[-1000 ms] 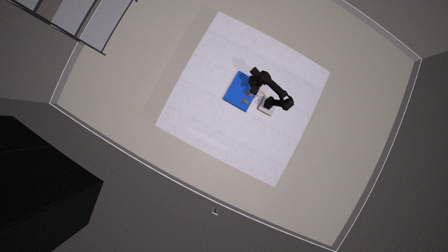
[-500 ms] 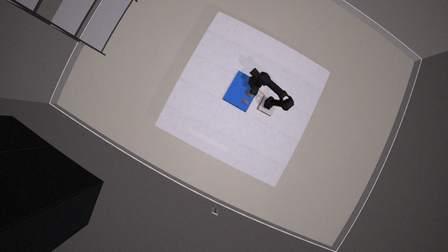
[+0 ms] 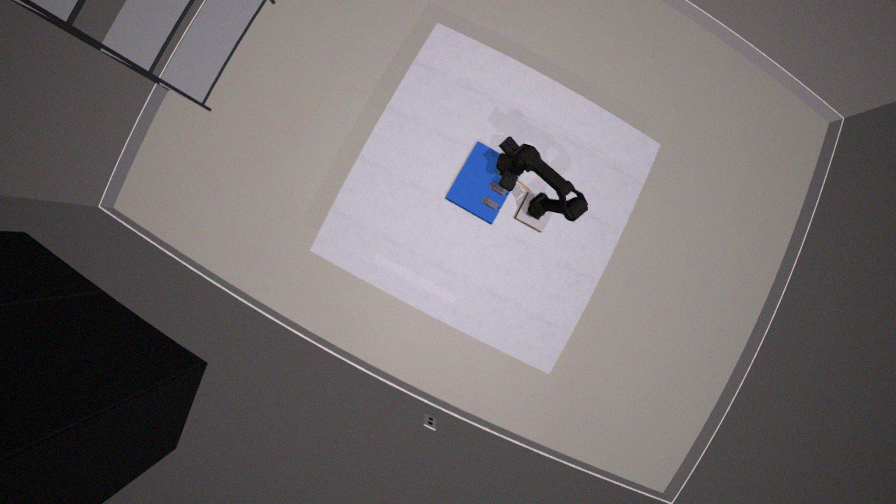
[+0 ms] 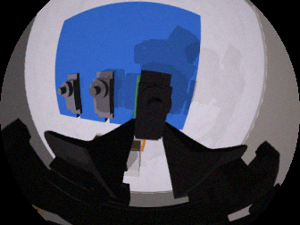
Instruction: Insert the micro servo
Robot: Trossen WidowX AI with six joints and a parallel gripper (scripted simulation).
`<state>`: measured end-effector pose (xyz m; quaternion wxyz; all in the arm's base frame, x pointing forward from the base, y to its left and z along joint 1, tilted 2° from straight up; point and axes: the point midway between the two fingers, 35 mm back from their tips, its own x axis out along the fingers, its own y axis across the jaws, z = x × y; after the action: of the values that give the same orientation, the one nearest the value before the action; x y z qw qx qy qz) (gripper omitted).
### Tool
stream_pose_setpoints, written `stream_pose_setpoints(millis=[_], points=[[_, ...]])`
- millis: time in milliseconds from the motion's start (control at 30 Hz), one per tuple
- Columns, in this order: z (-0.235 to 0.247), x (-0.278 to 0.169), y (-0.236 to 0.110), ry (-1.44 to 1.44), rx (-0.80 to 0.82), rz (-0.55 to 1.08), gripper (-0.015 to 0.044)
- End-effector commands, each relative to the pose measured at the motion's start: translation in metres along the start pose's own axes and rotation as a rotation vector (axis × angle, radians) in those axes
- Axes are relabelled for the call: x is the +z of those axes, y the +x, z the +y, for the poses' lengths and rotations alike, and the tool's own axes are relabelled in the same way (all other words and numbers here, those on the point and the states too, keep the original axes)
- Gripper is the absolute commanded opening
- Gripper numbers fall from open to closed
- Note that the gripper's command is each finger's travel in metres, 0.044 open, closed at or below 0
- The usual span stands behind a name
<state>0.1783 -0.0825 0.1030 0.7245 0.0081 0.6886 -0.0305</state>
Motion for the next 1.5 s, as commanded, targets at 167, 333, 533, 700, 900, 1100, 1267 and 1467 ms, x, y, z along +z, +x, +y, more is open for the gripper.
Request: stream_pose_setpoints(millis=[167,333,533,700,900,1100,1267,1467], points=[[0.001,0.000,0.008,-0.006,0.004,-0.001,0.0000],[0.001,0.000,0.012,-0.006,0.004,-0.001,0.0000],[0.001,0.000,0.016,-0.006,0.004,-0.001,0.0000],[0.001,0.000,0.020,-0.006,0.004,-0.001,0.0000],[0.001,0.000,0.025,-0.006,0.004,-0.001,0.0000],[0.001,0.000,0.030,-0.006,0.004,-0.001,0.0000],[0.001,0.000,0.034,-0.006,0.004,-0.001,0.0000],[0.001,0.000,0.039,-0.006,0.004,-0.001,0.0000]])
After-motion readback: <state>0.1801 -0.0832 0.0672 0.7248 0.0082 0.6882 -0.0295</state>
